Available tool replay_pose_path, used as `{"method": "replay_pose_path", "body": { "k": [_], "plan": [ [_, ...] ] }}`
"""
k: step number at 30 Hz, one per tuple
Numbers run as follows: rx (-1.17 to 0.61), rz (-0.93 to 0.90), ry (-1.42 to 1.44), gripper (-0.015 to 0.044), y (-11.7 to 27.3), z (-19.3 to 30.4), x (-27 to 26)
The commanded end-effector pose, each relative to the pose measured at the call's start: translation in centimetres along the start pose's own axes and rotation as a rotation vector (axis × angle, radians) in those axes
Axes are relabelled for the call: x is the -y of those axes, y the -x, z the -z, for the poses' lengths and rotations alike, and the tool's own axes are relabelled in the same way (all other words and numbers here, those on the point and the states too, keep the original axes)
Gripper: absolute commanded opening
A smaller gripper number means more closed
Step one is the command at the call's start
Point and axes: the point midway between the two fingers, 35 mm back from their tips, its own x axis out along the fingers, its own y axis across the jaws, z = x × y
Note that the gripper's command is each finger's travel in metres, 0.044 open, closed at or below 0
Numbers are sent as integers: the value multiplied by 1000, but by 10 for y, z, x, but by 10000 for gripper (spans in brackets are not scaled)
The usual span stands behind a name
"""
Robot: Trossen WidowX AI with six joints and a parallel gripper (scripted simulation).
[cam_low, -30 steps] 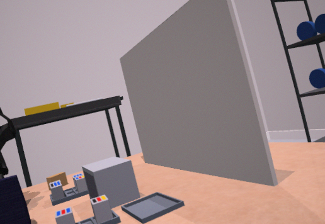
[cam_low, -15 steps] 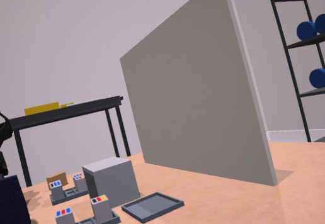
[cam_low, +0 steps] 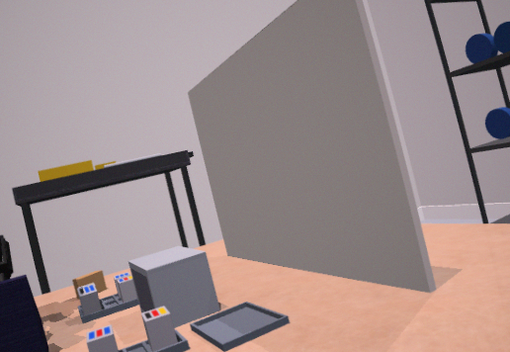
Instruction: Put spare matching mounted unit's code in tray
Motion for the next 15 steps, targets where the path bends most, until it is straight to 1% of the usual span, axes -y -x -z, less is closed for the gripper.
{"method": "replay_pose_path", "body": {
  "k": [1, 6, 15],
  "plan": [
    [141, -7, -1, 440, 9, -45, -3],
    [276, -27, 9, 440, 21, -84, -8],
    [569, -89, 91, 440, 67, -165, -26]
  ]
}}
